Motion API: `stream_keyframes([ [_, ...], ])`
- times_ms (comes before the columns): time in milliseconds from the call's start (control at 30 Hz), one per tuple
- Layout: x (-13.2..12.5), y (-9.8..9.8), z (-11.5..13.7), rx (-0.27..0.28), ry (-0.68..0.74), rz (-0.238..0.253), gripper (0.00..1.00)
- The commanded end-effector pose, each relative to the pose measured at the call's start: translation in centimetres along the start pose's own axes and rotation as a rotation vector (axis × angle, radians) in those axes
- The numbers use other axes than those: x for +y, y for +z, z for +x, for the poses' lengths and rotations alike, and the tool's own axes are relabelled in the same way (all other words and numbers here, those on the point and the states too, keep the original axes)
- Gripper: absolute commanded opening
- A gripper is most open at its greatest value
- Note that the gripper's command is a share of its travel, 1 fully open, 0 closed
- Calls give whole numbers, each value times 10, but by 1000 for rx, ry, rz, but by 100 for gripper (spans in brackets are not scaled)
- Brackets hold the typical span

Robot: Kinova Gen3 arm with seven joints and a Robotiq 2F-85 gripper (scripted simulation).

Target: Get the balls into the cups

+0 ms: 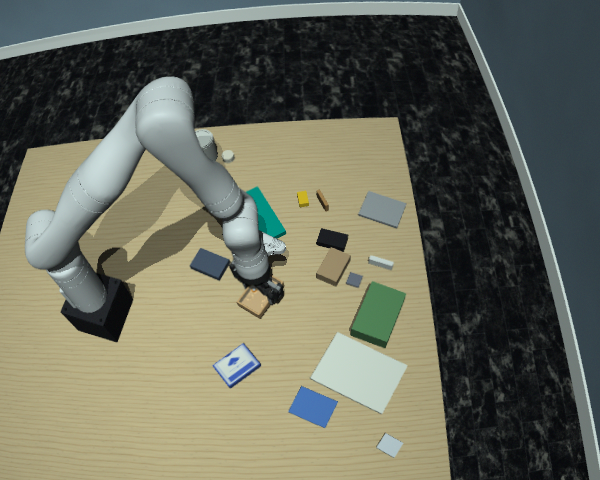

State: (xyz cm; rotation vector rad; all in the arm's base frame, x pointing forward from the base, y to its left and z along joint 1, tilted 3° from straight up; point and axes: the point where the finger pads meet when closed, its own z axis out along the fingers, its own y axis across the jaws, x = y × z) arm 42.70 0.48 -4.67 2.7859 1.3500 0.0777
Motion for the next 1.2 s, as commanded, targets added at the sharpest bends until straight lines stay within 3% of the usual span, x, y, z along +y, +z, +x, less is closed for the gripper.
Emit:
stream_keyframes([
  [0, -1, 7, -2, -5, 1, 5, 71],
  [600, -2, 25, -2, -5, 1, 5, 71],
  [1167, -2, 27, -2, -5, 1, 5, 71],
])
